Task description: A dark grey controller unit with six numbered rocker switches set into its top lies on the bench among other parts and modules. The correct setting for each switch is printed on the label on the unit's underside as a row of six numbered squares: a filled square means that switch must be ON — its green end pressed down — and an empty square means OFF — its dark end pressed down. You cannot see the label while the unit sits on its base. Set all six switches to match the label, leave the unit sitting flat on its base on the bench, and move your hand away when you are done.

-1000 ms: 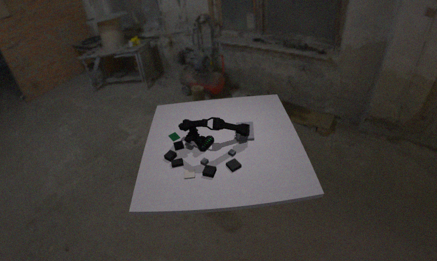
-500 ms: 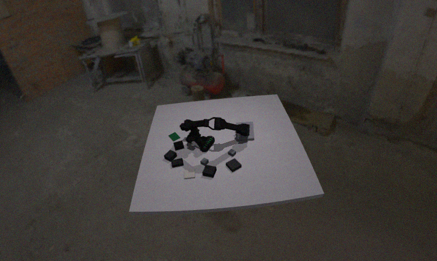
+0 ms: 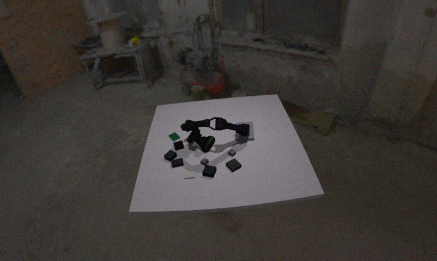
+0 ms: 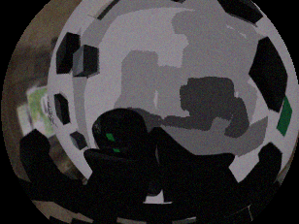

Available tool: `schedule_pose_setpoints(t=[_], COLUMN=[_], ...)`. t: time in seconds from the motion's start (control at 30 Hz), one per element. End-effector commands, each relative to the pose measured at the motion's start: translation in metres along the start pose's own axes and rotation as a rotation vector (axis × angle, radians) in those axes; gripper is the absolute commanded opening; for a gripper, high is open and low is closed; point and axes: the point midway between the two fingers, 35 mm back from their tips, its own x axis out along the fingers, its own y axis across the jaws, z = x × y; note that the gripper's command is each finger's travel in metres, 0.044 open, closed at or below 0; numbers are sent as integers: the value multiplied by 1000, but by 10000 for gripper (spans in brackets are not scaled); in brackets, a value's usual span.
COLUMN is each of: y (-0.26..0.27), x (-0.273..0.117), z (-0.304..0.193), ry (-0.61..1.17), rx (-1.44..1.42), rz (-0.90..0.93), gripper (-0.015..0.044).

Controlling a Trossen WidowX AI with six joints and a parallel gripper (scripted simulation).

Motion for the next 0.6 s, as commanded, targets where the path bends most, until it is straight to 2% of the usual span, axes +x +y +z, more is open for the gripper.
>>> schedule_pose_setpoints(t=[0.0,0.57], y=[7,17], x=[10,13], z=[-3,-8], ry=[17,17], rx=[17,17], rz=[26,26], gripper=[0,0])
